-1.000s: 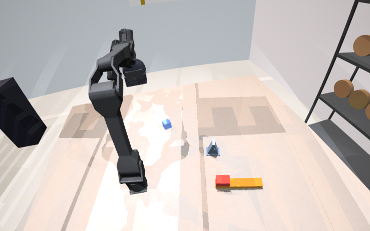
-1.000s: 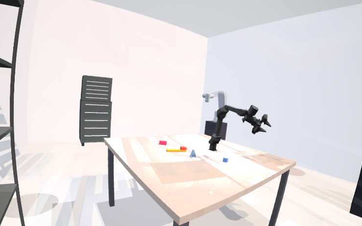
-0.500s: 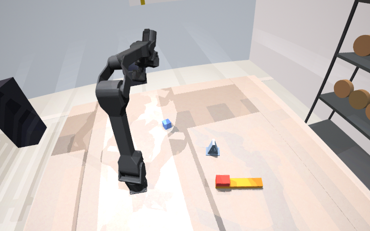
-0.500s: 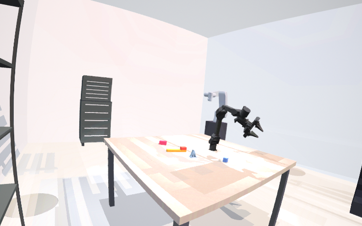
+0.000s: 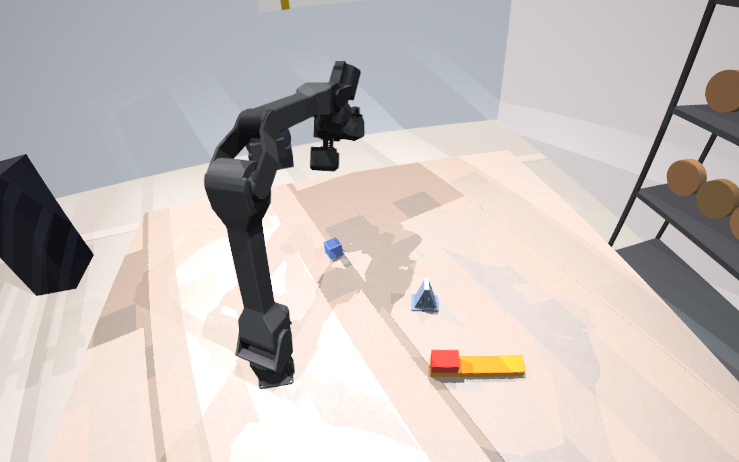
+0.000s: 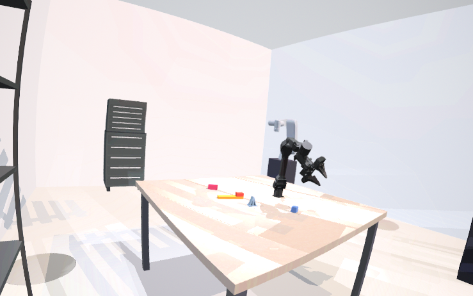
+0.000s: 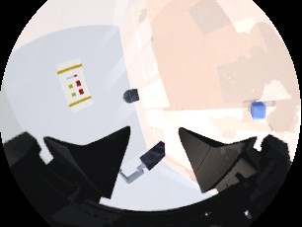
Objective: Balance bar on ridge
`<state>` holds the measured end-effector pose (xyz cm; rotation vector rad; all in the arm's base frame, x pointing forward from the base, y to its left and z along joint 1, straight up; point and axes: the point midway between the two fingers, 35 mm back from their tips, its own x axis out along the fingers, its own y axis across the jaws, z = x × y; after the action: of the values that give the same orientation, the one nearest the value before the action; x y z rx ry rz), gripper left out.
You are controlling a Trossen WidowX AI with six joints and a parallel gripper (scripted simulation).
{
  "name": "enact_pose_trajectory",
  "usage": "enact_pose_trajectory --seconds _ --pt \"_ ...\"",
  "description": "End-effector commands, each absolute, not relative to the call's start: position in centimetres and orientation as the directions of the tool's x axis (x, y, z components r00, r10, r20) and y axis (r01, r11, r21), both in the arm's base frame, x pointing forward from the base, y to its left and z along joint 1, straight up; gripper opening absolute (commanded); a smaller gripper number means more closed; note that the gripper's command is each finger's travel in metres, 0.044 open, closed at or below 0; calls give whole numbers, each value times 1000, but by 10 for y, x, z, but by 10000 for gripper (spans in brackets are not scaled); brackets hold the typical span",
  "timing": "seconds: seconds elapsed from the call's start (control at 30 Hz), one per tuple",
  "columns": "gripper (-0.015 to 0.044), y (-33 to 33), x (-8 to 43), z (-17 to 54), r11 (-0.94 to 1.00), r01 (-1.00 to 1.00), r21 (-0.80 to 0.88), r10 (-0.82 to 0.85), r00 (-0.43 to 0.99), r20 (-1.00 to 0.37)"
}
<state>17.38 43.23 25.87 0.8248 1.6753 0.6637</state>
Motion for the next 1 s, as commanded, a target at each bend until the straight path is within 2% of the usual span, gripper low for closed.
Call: enact_pose_trajectory --seconds 0.0,0.47,0.97 --pt "315 420 199 251 619 176 765 785 -99 -612" --pt "315 355 277 225 712 145 687 680 101 -726" --pt "315 268 347 202 807 173 564 525 227 -820"
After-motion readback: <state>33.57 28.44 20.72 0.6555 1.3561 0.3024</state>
